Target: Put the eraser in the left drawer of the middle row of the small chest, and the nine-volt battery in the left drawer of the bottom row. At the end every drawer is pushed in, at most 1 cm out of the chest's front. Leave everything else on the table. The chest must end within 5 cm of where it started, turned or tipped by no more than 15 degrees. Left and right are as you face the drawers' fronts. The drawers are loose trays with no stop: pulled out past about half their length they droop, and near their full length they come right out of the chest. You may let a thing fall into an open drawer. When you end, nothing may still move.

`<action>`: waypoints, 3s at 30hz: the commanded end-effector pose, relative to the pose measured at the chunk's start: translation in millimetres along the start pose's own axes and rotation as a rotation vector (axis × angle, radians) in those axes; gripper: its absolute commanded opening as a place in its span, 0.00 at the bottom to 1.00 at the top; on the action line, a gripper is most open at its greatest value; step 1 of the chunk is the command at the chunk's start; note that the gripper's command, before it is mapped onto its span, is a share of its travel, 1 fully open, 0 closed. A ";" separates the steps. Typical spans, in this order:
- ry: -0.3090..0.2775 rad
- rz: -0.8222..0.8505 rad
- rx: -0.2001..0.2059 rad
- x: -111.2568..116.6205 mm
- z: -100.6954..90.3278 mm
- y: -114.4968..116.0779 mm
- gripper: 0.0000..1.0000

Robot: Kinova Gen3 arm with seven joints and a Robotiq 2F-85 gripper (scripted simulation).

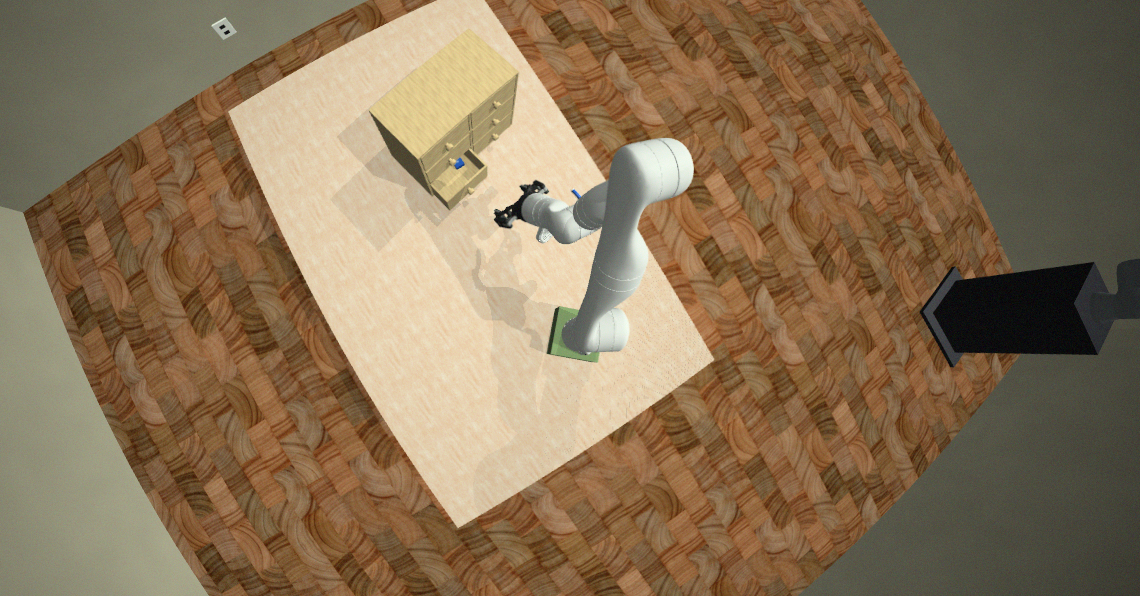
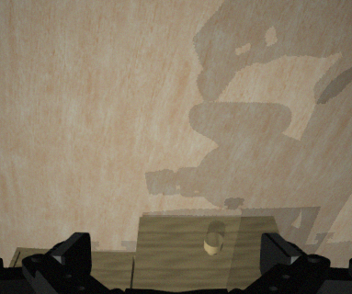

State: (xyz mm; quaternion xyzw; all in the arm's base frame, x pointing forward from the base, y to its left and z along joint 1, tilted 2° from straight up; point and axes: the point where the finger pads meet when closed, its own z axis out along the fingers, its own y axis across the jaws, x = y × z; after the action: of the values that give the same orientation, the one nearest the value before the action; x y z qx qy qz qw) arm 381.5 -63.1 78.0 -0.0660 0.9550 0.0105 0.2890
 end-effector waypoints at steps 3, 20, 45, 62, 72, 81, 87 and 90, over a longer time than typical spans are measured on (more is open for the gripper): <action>-0.016 -0.007 0.007 -0.8 -0.3 2.5 1.00; -0.002 -0.007 0.004 -1.1 -0.9 3.1 1.00; 0.057 -0.006 0.004 -3.0 -4.2 3.4 1.00; 0.121 -0.006 0.005 -5.4 -8.1 3.2 1.00; 0.160 -0.006 0.003 -6.3 -10.2 4.0 1.00; 0.183 -0.007 0.006 -8.0 -11.7 3.1 1.00; 0.201 -0.006 0.004 -8.5 -12.7 3.9 1.00; 0.208 -0.006 0.004 -8.7 -13.1 3.8 1.00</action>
State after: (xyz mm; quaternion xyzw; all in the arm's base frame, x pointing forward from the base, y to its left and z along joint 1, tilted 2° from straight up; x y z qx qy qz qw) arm 378.7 -59.6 91.9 -0.0673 0.9801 0.0018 0.1870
